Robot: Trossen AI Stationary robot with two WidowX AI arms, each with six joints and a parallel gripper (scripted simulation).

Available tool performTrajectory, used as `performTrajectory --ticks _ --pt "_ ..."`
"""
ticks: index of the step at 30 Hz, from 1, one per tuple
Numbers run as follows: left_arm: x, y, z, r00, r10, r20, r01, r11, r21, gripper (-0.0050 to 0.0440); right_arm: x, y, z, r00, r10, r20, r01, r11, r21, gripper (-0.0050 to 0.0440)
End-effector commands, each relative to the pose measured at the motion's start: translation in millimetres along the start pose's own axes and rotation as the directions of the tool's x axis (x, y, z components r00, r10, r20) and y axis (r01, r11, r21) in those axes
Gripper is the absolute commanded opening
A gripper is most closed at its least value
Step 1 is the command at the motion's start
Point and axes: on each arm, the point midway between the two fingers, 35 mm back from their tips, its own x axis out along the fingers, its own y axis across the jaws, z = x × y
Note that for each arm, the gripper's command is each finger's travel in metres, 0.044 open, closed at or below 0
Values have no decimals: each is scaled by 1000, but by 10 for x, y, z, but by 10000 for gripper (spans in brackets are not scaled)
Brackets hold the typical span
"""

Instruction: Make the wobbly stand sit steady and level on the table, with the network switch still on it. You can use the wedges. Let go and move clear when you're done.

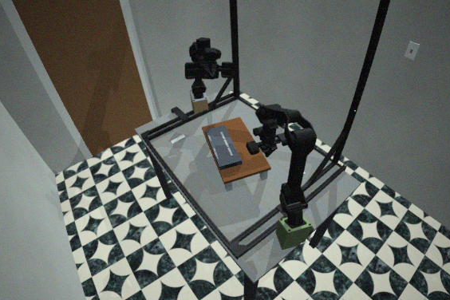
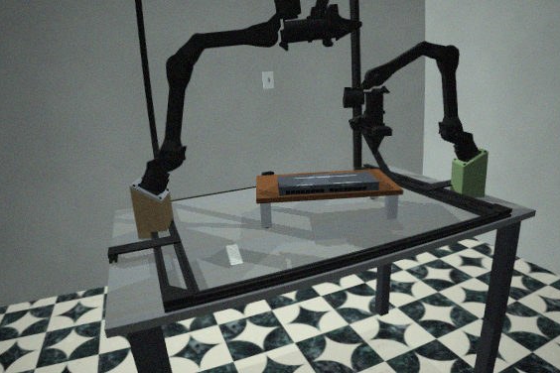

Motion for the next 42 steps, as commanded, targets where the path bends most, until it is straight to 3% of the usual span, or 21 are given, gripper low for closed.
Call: performTrajectory --ticks 1,3,8,14,20,21,25,31,37,38,42 --pt "0 0 0 1000 0 0 0 1000 0 0 -69 8 -73 1000 5 -30 -6 1000 -9 0" --pt "0 0 0 1000 0 0 0 1000 0 0 -69 8 -73 1000 5 -30 -6 1000 -9 0" --pt "0 0 0 1000 0 0 0 1000 0 0 -96 56 -744 968 25 -250 -27 1000 -3 0" --pt "0 0 0 1000 0 0 0 1000 0 0 -388 113 -1521 859 52 -509 -55 998 9 0" --pt "0 0 0 1000 0 0 0 1000 0 0 -388 113 -1521 859 52 -509 -55 998 9 0" --pt "0 0 0 1000 0 0 0 1000 0 0 -371 120 -1649 840 53 -540 -53 998 16 0" --pt "0 0 0 1000 0 0 0 1000 0 0 -673 155 -2087 729 70 -681 -68 997 30 0" --pt "0 0 0 1000 0 0 0 1000 0 0 -1236 206 -2650 519 95 -849 -83 995 60 0" --pt "0 0 0 1000 0 0 0 1000 0 0 -1236 206 -2650 519 95 -849 -83 995 60 0" --pt "0 0 0 1000 0 0 0 1000 0 0 -1252 212 -2751 488 96 -868 -78 995 66 0" --pt "0 0 0 1000 0 0 0 1000 0 0 -1696 245 -3017 330 113 -937 -82 992 90 0"
